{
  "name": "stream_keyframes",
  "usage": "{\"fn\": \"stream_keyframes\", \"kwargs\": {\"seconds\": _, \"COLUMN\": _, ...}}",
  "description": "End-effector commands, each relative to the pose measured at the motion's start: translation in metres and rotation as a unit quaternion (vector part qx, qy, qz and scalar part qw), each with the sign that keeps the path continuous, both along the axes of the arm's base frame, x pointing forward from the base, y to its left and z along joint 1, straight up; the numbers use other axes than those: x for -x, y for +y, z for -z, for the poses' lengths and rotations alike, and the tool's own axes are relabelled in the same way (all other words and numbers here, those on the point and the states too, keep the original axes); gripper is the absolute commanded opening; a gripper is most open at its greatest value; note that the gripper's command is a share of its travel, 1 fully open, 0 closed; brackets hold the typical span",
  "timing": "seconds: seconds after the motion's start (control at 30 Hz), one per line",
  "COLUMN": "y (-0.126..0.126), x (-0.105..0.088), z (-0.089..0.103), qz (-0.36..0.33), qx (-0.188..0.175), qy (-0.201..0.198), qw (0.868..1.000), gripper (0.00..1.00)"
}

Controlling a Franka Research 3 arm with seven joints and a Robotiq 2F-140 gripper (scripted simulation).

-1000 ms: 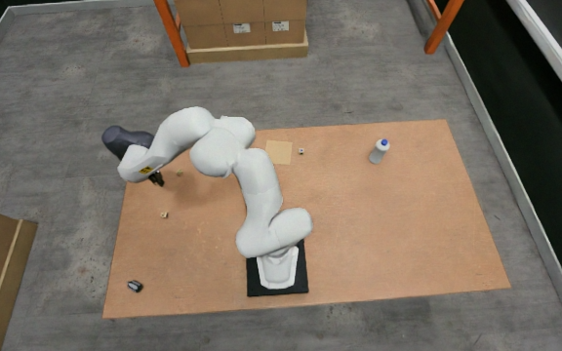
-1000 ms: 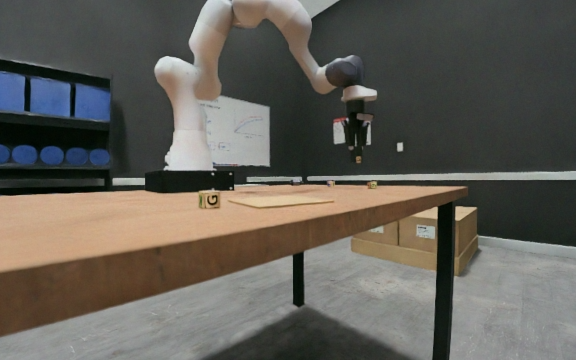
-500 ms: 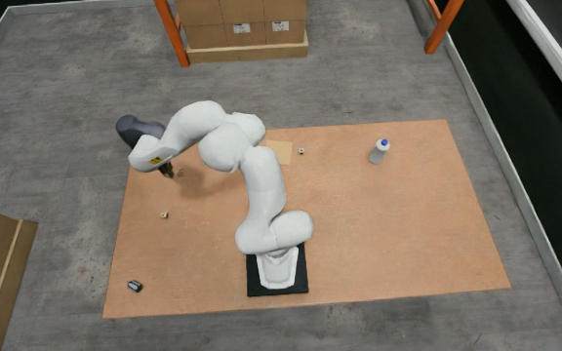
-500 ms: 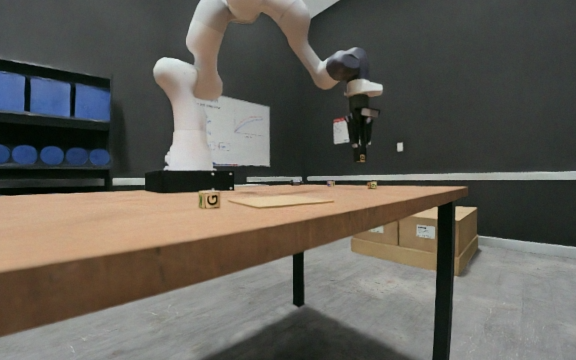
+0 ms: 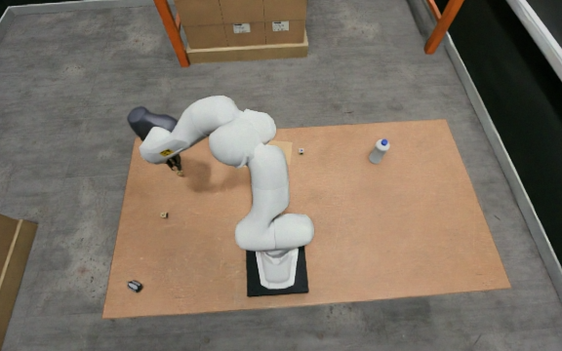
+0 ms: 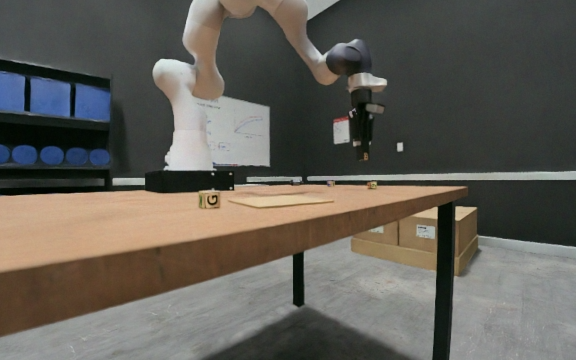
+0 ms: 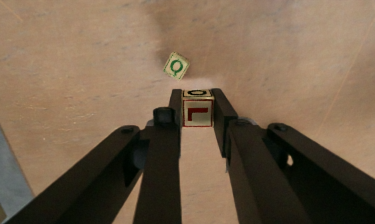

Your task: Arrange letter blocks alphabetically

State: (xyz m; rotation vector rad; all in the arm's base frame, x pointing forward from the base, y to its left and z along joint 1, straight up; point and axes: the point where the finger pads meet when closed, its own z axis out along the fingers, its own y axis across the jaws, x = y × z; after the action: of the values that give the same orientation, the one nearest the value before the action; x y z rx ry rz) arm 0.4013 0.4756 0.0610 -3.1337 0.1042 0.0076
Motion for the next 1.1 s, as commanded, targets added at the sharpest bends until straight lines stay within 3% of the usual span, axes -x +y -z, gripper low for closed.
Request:
{"fn": "stream_keyframes", "kwargs": {"seconds": 0.0, "y": -0.009, "x": -0.006, "z": 0.0, "qz": -0.07, "qx": 0.0, "qy": 0.002, "qw": 0.998, "gripper": 0.22}}
{"fn": "stream_keyframes", "kwargs": {"seconds": 0.67, "y": -0.059, "x": -0.044, "z": -0.001, "qz": -0.16, "qx": -0.003, "qy": 0.002, "qw": 0.987, "gripper": 0.22}}
{"fn": "stream_keyframes", "kwargs": {"seconds": 1.07, "y": -0.099, "x": -0.069, "z": -0.002, "qz": -0.229, "qx": -0.004, "qy": 0.001, "qw": 0.973, "gripper": 0.22}}
